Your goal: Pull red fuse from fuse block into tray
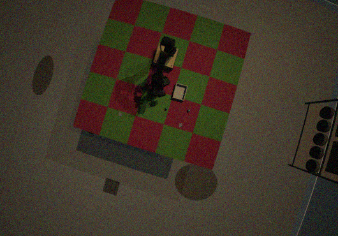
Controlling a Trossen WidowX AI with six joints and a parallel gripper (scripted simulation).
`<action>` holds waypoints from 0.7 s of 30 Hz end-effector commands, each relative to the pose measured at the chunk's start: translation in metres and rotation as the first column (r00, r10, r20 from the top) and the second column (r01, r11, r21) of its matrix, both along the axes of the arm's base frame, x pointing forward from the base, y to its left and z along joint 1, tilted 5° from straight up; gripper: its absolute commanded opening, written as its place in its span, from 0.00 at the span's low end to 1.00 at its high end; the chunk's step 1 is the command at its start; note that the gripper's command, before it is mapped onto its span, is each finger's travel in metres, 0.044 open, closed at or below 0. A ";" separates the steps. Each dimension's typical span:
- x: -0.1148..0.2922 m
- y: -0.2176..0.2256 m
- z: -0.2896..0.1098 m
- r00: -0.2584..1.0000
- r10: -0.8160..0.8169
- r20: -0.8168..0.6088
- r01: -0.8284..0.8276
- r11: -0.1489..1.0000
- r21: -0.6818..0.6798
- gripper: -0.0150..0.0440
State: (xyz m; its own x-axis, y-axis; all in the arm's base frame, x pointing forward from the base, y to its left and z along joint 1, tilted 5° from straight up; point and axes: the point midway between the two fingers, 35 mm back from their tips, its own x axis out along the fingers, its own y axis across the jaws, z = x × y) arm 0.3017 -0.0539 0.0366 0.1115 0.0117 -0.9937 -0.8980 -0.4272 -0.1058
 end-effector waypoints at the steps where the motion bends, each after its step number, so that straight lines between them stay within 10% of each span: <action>1: -0.001 0.001 -0.003 1.000 0.002 -0.005 -0.002 1.000 0.004 0.38; 21: 0.000 0.001 -0.013 1.000 0.002 -0.005 -0.002 1.000 0.004 0.38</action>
